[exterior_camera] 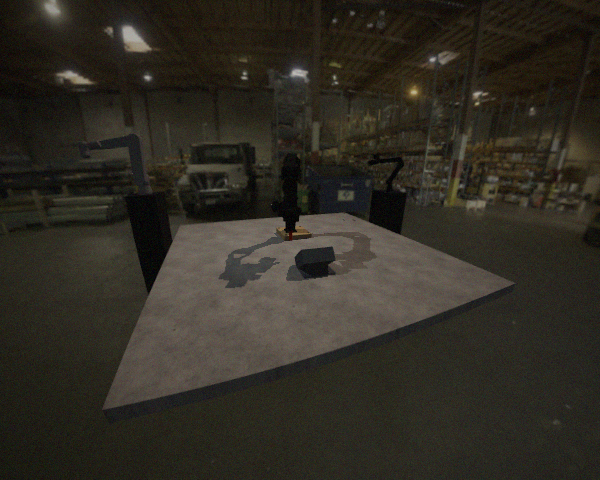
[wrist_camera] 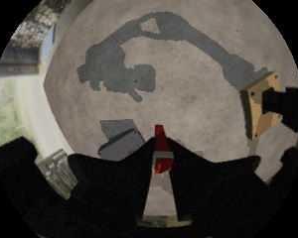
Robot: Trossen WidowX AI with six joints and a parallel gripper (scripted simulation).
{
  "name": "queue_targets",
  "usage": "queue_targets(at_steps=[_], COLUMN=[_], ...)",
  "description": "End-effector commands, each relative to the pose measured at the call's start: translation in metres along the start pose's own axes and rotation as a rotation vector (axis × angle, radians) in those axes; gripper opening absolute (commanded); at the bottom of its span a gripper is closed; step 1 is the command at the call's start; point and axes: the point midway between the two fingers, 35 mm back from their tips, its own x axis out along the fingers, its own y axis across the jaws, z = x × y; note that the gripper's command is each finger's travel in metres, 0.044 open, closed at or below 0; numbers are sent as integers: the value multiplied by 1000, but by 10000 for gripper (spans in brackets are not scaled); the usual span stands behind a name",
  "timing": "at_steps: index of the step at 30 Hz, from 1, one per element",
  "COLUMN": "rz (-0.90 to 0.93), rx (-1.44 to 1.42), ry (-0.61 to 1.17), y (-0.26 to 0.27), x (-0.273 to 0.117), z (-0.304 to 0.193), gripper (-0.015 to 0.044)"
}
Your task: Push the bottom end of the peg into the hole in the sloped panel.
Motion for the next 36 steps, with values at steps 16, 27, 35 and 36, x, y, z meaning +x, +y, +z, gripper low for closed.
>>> queue_targets(at_steps=[16, 27, 35, 36], rz=[56, 87, 110, 113], rx=[-211, -332, -420, -431], ry=[19, 23, 25, 25], y=[0, 0, 0, 0], x=[-3, -5, -6, -6], z=[-7, -11, -14, -15], gripper=[0, 0, 0, 0])
